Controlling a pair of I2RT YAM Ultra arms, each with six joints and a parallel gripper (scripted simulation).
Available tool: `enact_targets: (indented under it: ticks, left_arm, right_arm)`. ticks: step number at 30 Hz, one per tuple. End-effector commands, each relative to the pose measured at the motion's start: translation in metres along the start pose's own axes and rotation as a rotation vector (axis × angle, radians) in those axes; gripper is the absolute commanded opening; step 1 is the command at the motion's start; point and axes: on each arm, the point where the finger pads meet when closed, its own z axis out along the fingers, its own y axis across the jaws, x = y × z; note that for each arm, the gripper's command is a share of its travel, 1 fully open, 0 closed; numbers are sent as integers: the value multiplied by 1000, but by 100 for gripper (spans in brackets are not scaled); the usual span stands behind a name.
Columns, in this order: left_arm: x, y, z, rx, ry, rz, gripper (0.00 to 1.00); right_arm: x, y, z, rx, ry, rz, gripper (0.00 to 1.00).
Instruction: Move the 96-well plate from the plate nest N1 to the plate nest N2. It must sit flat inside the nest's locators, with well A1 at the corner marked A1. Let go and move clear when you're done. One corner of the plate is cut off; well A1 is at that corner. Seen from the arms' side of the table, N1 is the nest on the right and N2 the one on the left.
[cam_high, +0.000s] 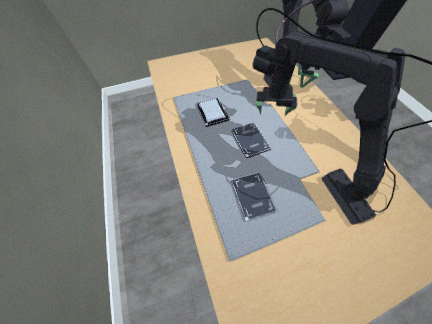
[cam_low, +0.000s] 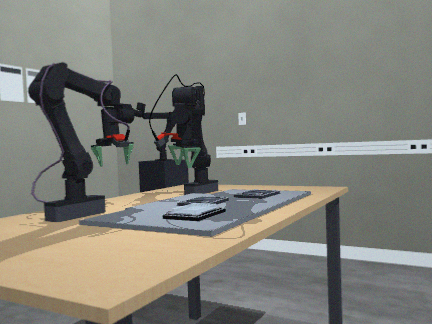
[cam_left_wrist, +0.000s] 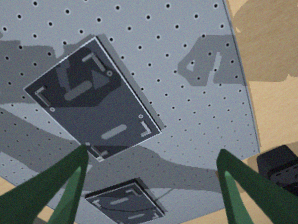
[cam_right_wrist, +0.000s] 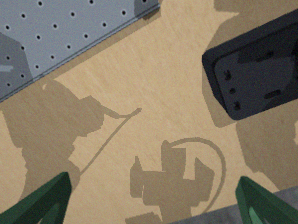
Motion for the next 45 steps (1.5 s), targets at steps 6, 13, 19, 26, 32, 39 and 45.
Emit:
enact_targets:
  ticks: [6,13,19,26,32,39,45]
  left_arm:
    - [-1,1,-5,-12,-9,1,100]
    - [-1,1,-5,-12,-9,1,100]
    - [-4,5,-5,-29,-20,-9,100]
    - [-18,35,-19,-211,-153,-148,100]
    - [-23,41,-38,-345,-292,-270,100]
    - [-26,49,-55,-442,-419,-367,100]
    - [-23,47,-77,-539,-584,-477,100]
  right_arm:
    - [0,1,-1,-7,3,0,100]
    - [0,1,-1,-7,3,0,100]
    - [2,5,-2,-21,11,-10,100]
    - [25,43,-20,-171,83,-156,100]
    - [44,84,-53,-353,133,-280,100]
    - [61,112,-84,-504,157,-392,100]
    - [71,150,-132,-717,136,-521,100]
